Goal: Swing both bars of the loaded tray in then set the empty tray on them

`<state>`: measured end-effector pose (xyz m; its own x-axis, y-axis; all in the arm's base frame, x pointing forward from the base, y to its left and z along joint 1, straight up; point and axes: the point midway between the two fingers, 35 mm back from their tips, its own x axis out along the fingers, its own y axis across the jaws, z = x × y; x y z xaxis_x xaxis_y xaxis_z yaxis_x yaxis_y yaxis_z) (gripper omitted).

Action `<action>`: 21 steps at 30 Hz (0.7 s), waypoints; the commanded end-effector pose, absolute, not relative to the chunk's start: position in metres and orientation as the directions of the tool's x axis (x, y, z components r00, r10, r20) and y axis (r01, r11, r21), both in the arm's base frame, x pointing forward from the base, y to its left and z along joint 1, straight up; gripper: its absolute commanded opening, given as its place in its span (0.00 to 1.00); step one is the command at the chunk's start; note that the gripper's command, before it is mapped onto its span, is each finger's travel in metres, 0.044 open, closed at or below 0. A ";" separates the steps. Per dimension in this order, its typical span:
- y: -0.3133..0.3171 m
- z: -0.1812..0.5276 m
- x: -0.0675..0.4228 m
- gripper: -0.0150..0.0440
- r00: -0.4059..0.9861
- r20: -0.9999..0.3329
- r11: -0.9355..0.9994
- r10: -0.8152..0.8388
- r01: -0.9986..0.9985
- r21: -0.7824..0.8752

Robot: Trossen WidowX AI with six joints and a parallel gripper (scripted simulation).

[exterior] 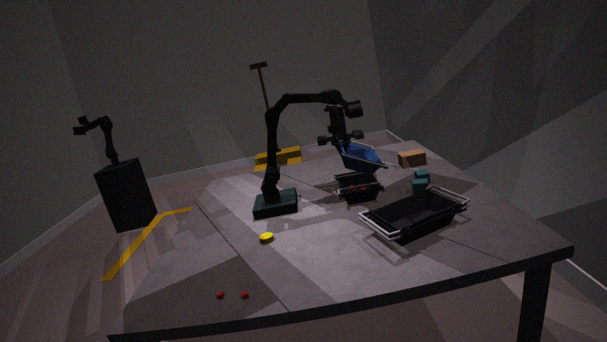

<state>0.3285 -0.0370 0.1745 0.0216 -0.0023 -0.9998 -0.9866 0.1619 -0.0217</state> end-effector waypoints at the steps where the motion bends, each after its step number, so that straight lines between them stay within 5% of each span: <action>1: -0.037 0.171 0.331 0.25 0.035 -0.999 0.164 -0.004 -0.986 -0.035; 21: -0.037 0.141 0.332 0.25 0.035 -0.999 0.164 -0.004 -0.986 -0.035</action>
